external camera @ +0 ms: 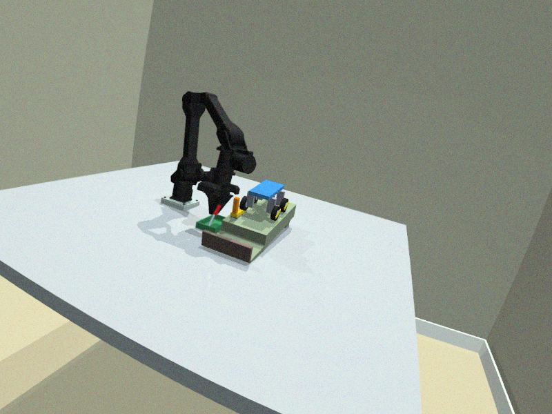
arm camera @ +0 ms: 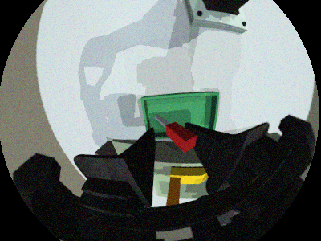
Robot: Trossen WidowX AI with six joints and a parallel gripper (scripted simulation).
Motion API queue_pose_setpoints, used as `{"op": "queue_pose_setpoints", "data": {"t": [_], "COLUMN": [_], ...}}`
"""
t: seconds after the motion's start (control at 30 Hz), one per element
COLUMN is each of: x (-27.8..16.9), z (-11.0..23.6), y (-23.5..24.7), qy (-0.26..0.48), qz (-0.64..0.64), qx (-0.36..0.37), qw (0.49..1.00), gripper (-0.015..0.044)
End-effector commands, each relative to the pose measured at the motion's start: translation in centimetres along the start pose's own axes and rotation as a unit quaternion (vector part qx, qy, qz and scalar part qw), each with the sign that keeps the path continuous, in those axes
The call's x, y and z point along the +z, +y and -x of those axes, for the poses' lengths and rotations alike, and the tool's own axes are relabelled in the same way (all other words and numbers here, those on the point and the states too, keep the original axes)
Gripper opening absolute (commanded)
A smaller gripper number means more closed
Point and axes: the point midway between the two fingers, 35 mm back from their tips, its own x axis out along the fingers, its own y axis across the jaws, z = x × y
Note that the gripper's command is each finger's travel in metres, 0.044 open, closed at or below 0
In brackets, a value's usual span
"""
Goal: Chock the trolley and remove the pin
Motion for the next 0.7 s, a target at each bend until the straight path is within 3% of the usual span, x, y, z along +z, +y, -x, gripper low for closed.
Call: {"op": "queue_pose_setpoints", "data": {"t": [0.0, 0.67], "x": [0.0, 0.0], "z": [-0.1, -0.6], "y": [-0.3, -1.7], "qy": [0.0, 0.0], "qz": [-0.003, -0.003], "qx": [0.002, 0.001], "qw": [1.0, 1.0], "gripper": [0.019, 0.019]}}
